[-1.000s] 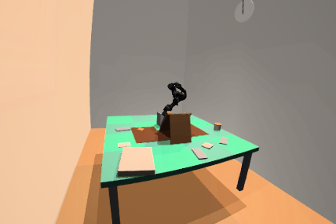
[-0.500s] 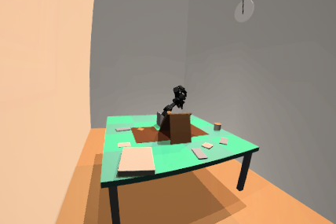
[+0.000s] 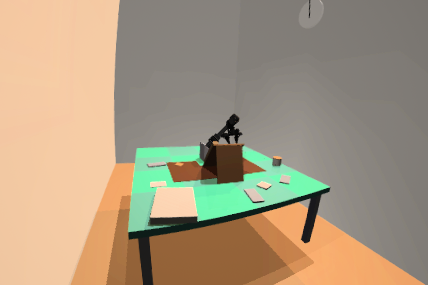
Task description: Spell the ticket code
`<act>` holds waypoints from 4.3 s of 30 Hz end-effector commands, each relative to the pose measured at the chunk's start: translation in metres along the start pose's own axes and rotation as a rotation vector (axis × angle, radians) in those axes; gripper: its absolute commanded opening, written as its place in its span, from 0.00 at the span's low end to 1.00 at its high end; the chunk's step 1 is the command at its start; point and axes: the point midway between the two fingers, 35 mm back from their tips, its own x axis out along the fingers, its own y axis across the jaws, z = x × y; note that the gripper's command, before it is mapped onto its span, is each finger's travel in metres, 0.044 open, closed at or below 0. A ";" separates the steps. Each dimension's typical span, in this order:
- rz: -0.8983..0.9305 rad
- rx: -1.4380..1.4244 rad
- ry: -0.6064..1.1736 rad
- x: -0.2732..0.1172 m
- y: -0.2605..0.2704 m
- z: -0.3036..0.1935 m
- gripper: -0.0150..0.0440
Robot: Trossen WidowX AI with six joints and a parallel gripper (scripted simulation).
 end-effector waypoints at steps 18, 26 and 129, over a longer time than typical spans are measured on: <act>-0.202 1.241 0.258 0.089 0.062 -0.076 0.83; -0.294 1.556 0.270 0.102 0.075 -0.098 0.83; -0.348 1.754 0.264 0.158 0.078 -0.123 0.79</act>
